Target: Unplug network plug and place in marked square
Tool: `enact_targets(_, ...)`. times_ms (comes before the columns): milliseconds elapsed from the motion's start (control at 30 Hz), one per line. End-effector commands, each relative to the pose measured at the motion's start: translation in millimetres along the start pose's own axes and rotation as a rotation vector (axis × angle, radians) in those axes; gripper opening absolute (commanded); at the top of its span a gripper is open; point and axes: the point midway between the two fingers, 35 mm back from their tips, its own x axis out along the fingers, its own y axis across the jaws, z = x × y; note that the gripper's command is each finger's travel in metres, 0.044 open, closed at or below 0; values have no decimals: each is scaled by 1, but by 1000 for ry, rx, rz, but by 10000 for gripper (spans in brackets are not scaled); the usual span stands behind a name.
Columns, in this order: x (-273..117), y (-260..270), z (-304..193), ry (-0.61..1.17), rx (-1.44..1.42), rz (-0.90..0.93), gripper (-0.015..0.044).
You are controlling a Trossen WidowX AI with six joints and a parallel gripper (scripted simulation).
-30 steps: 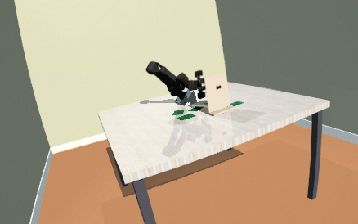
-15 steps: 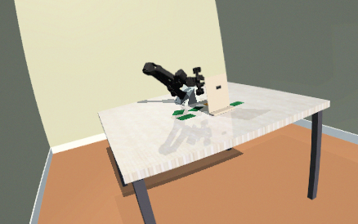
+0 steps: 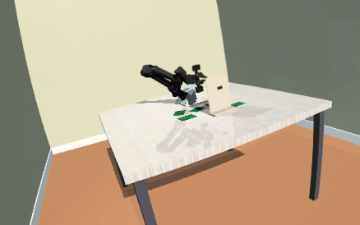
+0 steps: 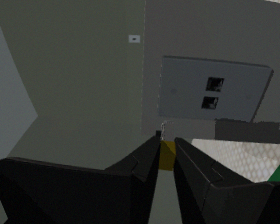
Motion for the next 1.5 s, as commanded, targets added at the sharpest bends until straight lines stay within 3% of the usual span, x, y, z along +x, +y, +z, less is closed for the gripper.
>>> enact_targets(0, 1, 0, -2, 10, 6, -16, 0)
enact_targets(700, 15, -44, -61, 252, -38, -367, 0)
enact_targets(1467, -9, -85, -98, 438, -167, -763, 0)
